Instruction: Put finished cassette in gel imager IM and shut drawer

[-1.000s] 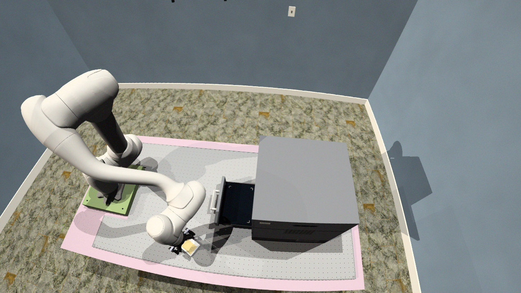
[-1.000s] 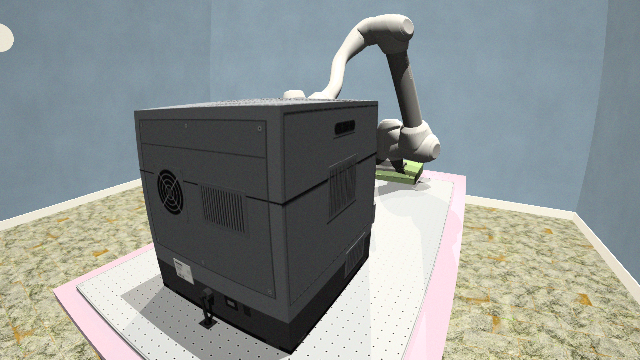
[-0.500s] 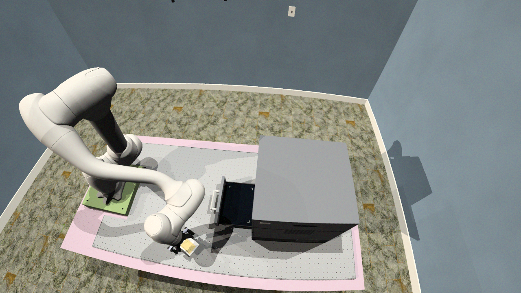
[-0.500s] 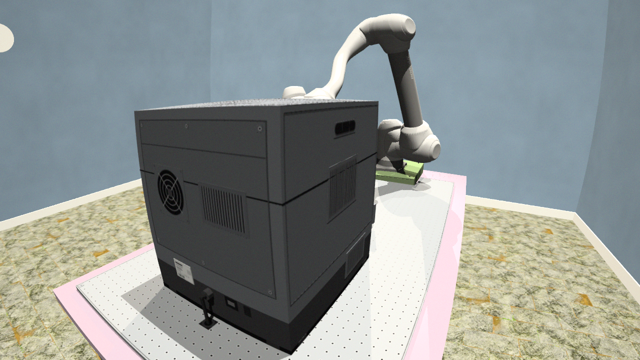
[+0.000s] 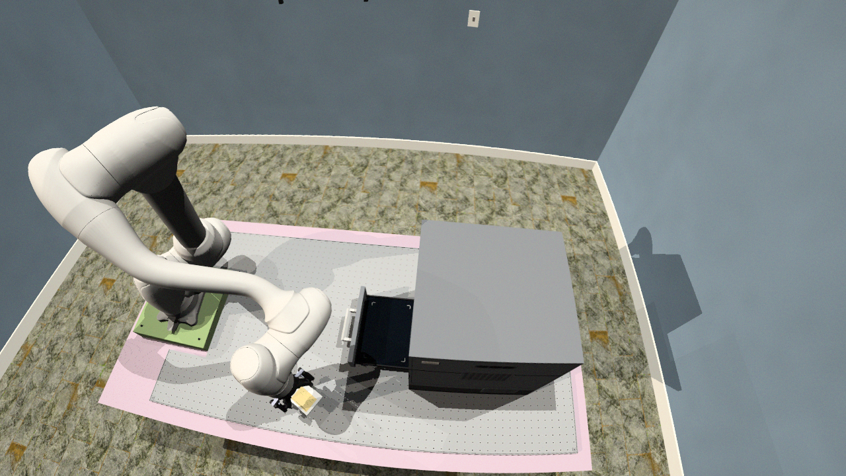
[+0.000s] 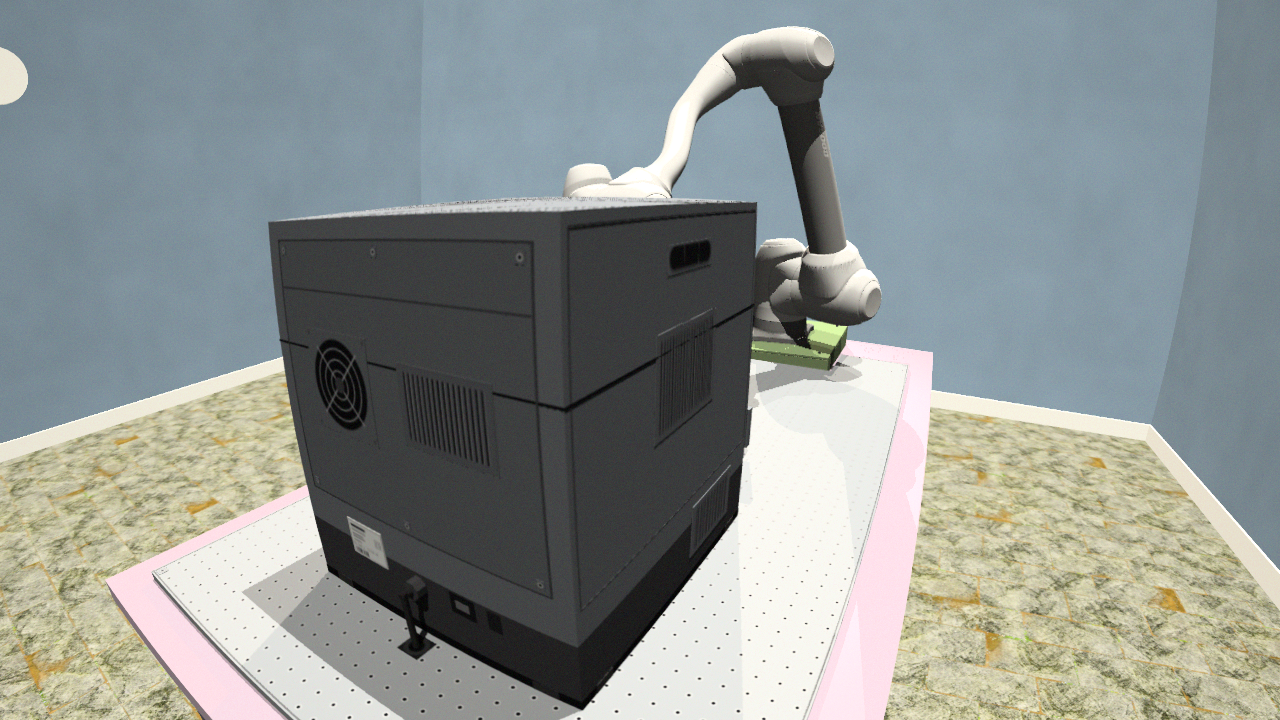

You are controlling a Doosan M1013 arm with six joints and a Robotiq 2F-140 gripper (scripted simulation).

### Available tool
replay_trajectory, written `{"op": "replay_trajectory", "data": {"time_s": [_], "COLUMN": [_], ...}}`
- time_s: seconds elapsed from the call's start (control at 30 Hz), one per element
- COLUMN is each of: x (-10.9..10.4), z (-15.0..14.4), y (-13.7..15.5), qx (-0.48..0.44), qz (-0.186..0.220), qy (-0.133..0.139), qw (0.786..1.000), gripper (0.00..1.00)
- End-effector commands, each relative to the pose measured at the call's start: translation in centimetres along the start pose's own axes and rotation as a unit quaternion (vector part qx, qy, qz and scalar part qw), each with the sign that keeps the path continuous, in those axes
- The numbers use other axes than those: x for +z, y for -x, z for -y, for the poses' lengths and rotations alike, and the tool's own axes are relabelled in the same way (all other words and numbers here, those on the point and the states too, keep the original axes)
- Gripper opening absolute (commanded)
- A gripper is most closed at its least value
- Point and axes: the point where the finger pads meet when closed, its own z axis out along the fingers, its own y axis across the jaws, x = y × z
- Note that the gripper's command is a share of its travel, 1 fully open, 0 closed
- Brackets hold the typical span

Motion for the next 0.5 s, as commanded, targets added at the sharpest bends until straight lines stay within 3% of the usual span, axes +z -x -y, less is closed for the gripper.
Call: {"op": "replay_trajectory", "data": {"time_s": [0.0,0.47], "x": [-0.3,-1.9], "z": [0.0,0.0], "y": [0.0,0.0], "qx": [0.000,0.000], "qz": [0.000,0.000], "qy": [0.000,0.000], "qw": [1.000,1.000], "gripper": [0.10,0.10]}}
